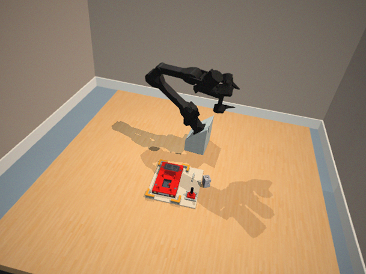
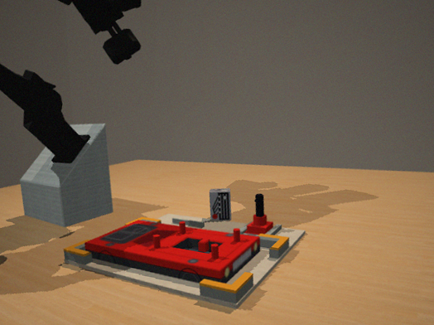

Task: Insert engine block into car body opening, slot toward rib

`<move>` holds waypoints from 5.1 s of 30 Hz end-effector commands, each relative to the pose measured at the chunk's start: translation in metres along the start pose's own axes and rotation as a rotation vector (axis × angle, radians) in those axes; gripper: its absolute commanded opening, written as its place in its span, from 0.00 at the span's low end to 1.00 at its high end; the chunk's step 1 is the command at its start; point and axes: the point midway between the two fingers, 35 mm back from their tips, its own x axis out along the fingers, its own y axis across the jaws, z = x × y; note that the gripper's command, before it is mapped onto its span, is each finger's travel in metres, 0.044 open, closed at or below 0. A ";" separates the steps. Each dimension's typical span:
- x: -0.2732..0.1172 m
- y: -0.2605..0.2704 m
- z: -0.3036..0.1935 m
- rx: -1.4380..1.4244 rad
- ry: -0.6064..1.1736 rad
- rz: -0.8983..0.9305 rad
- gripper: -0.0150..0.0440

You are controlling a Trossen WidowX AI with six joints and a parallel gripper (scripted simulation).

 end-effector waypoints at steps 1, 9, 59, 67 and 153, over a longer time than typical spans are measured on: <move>-0.002 -0.012 0.014 0.113 -0.023 -0.063 1.00; -0.003 -0.047 0.034 0.348 -0.061 -0.198 1.00; -0.055 -0.286 0.058 1.672 -0.526 -1.111 1.00; -0.063 -0.321 0.050 1.805 -0.649 -1.269 1.00; -0.032 -0.386 0.013 1.763 -0.632 -1.249 0.25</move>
